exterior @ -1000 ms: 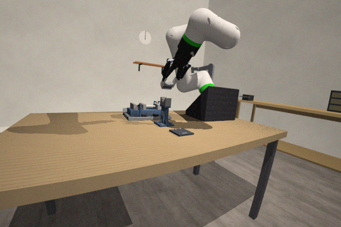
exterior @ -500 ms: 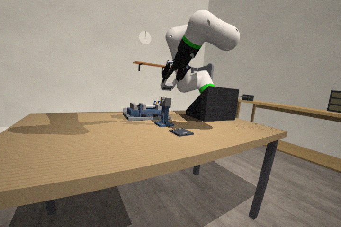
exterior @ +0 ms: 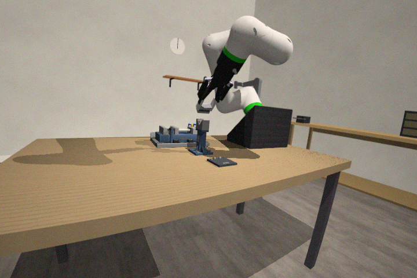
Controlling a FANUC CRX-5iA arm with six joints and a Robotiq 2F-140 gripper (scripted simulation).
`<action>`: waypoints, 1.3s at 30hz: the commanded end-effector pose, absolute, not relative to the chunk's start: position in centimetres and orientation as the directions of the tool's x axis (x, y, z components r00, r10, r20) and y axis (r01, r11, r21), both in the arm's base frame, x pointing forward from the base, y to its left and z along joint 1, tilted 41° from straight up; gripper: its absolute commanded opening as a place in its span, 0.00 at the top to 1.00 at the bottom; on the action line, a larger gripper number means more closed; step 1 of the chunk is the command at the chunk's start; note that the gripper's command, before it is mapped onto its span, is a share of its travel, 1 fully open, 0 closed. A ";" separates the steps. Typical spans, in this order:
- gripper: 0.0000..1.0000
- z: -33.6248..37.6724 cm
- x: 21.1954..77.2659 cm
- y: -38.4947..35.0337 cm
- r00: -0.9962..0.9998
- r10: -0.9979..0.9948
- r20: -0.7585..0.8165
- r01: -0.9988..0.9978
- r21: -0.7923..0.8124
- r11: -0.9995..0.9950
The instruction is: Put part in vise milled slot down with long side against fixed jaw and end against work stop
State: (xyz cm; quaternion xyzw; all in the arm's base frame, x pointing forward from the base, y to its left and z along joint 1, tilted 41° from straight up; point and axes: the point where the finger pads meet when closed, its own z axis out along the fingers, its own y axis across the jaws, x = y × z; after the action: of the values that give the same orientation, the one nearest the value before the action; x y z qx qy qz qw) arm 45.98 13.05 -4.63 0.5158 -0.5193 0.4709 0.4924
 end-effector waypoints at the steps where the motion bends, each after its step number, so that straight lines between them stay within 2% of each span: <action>1: 1.00 -4.9 46.0 12.9 0.017 -0.072 0.997 -1.000 0.019 0.024; 39: 1.00 -7.6 45.9 10.5 0.017 -0.072 0.997 -1.000 0.019 0.024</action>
State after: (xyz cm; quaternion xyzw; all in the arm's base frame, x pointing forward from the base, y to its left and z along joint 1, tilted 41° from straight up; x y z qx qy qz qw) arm 45.87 10.56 -7.50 0.5158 -0.5193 0.4709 0.4924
